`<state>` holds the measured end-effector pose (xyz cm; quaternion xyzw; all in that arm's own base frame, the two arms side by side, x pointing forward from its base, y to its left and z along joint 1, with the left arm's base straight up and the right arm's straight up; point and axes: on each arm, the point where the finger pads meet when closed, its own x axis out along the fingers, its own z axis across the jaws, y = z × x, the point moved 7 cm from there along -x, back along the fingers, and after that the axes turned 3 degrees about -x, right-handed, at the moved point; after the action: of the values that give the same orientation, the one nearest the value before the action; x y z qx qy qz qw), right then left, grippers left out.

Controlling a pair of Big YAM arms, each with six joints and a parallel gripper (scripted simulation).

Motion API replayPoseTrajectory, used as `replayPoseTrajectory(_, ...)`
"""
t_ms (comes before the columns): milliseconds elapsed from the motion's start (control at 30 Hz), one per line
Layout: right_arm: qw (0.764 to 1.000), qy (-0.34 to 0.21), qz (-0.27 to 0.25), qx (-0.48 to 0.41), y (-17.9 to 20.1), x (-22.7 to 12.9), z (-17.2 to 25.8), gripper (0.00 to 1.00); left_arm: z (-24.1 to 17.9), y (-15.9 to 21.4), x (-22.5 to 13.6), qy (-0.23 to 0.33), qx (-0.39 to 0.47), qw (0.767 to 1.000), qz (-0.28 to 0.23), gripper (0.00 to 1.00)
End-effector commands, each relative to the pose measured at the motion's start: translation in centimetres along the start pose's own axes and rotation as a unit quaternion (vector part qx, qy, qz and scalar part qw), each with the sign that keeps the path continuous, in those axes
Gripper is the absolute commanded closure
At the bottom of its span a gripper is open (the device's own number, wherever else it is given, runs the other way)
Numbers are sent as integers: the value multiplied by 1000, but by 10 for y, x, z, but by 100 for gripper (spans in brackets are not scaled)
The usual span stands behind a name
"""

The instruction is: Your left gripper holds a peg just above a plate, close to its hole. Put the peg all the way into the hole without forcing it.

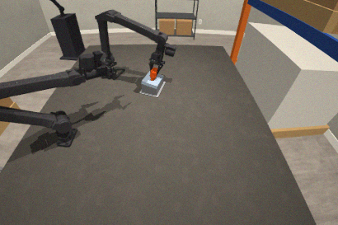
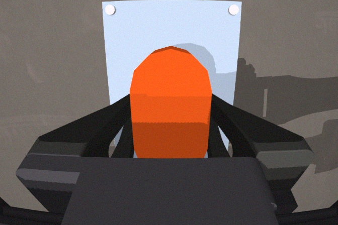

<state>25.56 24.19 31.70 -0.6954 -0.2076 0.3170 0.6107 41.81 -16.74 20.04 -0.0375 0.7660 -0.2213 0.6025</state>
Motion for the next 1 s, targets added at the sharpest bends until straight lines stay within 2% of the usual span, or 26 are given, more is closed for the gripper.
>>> replayPoseTrajectory(0, 1000, 3, -22, 1, -20, 1, -2, 0, 2, 1, -8, -11, 3, 1000, -2, 60)
replayPoseTrajectory(67, 1000, 3, -22, 1, -20, 1, -2, 0, 7, -1, -13, -9, 4, 1000, -2, 60)
replayPoseTrajectory(367, 1000, 3, -22, 1, -20, 1, -2, 0, -3, 2, 21, 3, -1, 1000, 0, 60)
replayPoseTrajectory(467, 1000, 3, -22, 1, -20, 1, -2, 0, 4, -1, 15, -9, 6, 1000, 0, 60)
replayPoseTrajectory(567, 1000, 3, -22, 1, -20, 1, -2, 0, -1, 8, 38, 12, -1, 1000, 0, 60)
replayPoseTrajectory(767, 1000, 3, -22, 1, -20, 1, -2, 0, -2, 10, 46, 16, 7, 1000, 0, 60)
replayPoseTrajectory(833, 1000, 3, -22, 1, -20, 1, -2, 0, 4, 6, 38, 9, 12, 1000, 0, 60)
replayPoseTrajectory(900, 1000, 3, -22, 1, -20, 1, -2, 0, 7, 3, 10, -9, 13, 1000, 1, 60)
replayPoseTrajectory(967, 1000, 3, -22, 1, -20, 1, -2, 0, 8, 4, 5, -9, 12, 1000, 1, 60)
